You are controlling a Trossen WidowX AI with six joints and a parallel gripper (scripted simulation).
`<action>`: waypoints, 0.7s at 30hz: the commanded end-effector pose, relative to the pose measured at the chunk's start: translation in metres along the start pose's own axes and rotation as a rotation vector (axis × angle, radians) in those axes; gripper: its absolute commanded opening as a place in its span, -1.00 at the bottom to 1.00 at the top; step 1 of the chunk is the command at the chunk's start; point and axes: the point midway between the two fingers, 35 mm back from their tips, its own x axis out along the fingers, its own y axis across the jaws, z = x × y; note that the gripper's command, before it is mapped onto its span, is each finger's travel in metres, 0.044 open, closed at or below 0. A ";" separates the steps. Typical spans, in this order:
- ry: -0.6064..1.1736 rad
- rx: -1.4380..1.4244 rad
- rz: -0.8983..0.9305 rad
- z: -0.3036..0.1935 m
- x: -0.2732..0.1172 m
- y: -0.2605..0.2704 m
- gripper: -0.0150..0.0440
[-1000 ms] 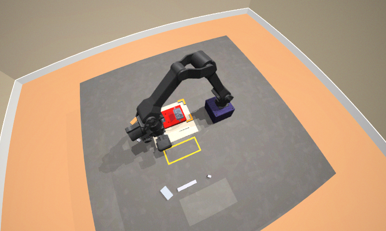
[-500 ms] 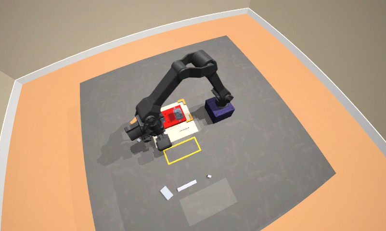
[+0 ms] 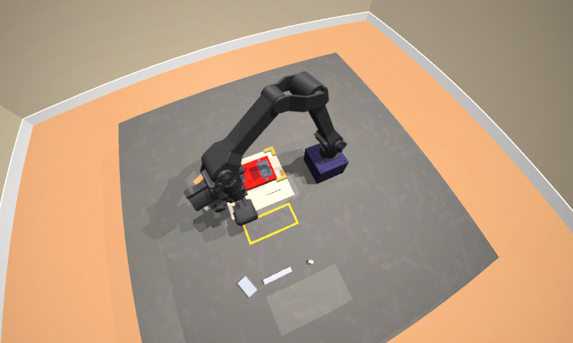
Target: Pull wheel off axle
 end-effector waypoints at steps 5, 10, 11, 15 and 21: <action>-0.005 -0.001 0.006 -0.015 -0.003 0.030 -0.49; -0.004 0.001 0.007 -0.025 -0.005 0.046 -0.49; -0.004 0.001 0.007 -0.027 -0.005 0.049 -0.49; -0.003 0.003 0.008 -0.037 -0.005 0.061 -0.49; -0.001 0.007 0.008 -0.051 -0.006 0.079 -0.49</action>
